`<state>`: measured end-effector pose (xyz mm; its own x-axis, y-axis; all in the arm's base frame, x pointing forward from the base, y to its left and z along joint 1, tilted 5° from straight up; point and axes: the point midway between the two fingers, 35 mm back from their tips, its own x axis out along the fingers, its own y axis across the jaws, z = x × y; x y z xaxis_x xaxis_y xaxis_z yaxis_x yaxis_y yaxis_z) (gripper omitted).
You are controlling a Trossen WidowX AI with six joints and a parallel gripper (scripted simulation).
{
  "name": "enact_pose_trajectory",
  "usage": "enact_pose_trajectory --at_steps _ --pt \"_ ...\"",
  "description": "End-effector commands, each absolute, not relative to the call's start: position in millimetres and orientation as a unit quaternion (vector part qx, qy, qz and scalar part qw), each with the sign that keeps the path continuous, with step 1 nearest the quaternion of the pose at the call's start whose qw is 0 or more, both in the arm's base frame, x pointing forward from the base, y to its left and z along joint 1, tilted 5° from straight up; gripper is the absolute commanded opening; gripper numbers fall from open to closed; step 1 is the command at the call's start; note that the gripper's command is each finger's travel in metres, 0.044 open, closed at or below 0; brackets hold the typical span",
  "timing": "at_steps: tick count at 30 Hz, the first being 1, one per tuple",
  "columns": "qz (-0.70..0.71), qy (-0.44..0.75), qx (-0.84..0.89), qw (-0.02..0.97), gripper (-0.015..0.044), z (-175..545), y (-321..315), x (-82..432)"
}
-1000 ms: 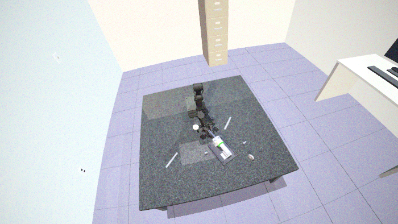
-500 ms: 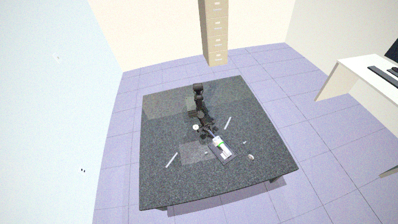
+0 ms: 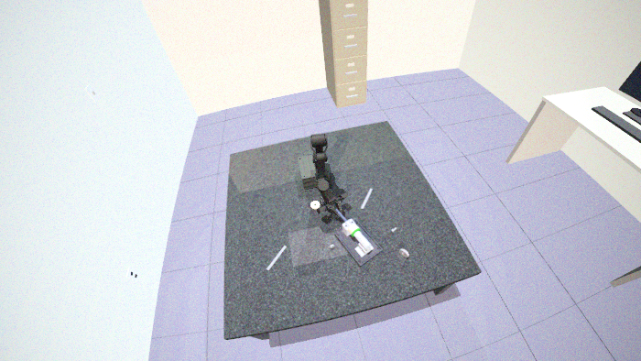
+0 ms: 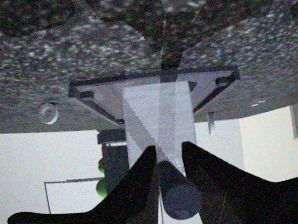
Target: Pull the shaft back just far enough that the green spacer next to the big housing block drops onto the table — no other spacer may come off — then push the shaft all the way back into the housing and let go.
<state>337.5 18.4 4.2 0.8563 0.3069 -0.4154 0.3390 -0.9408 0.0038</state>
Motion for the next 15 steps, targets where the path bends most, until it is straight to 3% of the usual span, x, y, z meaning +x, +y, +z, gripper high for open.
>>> enact_pose_trajectory --at_steps 1,15 --pt "-0.209 0.169 0.962 0.04 0.0 4.1 18.0 336.6" --pt "-0.209 0.169 0.962 0.04 0.0 4.0 17.6 335.2"
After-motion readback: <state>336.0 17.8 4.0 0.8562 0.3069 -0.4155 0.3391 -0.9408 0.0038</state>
